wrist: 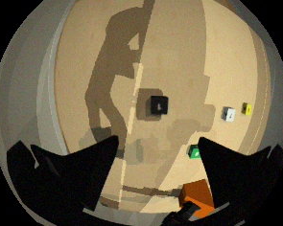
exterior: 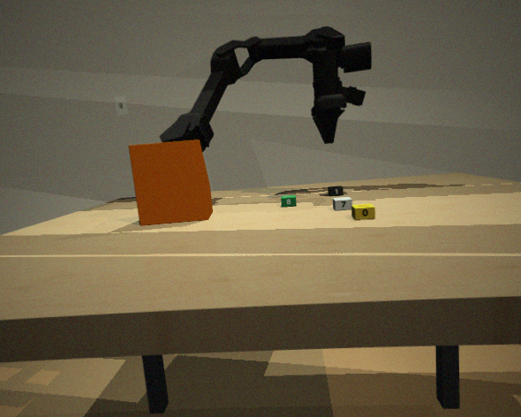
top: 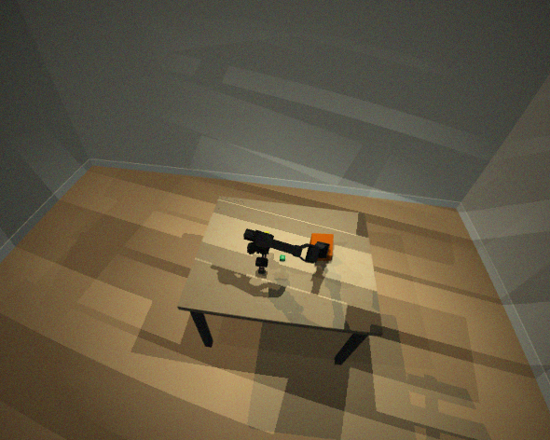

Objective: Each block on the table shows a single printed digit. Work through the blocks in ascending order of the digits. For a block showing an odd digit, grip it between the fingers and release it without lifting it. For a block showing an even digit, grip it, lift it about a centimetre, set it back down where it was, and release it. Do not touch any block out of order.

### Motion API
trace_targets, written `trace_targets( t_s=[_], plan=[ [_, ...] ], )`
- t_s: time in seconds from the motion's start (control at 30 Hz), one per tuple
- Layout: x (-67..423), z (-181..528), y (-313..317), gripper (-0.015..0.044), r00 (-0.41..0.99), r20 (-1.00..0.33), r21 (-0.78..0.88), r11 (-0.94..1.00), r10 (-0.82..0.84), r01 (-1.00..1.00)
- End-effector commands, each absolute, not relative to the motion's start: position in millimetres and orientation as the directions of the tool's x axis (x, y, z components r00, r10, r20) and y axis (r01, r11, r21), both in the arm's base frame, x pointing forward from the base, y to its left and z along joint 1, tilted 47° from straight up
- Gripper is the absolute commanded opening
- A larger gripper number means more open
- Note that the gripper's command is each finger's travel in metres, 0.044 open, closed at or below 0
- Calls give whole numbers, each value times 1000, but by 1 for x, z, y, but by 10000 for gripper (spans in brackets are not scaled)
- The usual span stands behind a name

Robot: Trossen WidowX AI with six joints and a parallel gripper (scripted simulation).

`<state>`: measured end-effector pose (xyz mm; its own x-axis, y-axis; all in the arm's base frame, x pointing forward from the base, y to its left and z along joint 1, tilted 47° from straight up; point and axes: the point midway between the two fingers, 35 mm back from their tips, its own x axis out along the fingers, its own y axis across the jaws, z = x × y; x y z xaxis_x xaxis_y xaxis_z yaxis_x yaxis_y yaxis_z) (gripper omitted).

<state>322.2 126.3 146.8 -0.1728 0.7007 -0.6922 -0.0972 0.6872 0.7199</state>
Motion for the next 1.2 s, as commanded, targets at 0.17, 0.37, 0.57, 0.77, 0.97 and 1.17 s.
trace_targets(
  t_s=[0.17, 0.37, 0.57, 0.77, 0.97, 1.17],
  plan=[
    [323, 147, 127, 400, -174, -690, 722, 687, 703, -88],
    [323, 147, 127, 400, -174, -690, 722, 687, 703, -88],
    [343, 78, 60, 400, -168, -704, 708, 701, 690, -88],
    [336, 11, -5, 400, -173, -696, 716, 693, 697, -89],
    [336, 10, -5, 400, -173, -696, 716, 693, 697, -89],
    [336, 10, -5, 400, -173, -696, 716, 693, 697, -89]
  ],
)
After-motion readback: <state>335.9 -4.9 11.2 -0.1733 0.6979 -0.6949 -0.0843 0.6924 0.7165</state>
